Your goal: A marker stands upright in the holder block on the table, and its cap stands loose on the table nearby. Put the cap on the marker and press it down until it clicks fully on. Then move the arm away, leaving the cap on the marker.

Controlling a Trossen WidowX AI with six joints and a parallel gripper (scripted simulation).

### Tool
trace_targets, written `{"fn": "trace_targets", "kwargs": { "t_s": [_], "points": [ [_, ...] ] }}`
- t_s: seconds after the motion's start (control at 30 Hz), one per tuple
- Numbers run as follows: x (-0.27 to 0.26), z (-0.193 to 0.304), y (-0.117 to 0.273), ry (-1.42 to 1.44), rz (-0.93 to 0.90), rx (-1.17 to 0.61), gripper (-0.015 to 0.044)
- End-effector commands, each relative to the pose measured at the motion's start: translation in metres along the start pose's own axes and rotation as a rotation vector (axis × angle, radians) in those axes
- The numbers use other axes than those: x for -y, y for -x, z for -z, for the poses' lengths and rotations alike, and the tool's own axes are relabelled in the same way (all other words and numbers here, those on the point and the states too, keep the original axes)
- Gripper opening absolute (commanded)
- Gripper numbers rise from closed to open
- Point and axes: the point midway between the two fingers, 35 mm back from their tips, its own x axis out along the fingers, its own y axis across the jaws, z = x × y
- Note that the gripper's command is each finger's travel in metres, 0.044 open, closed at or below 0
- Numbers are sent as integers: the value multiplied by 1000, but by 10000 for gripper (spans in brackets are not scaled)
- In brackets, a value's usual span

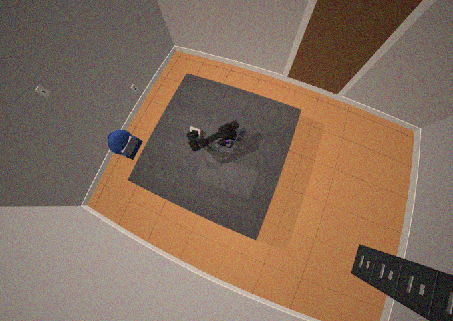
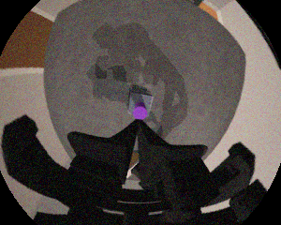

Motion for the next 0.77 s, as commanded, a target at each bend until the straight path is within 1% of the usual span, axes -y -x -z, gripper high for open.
{"fn": "trace_targets", "kwargs": {
  "t_s": [0.0, 0.13, 0.67, 0.7, 0.73],
  "points": [
    [1, 2, 51, -3, -55, 66, 0],
    [1, 2, 51, -3, -55, 66, 0],
    [1, 2, 51, -3, -55, 66, 420],
    [1, 2, 51, -3, -55, 66, 440],
    [1, 2, 51, -3, -55, 66, 440]
  ]
}}
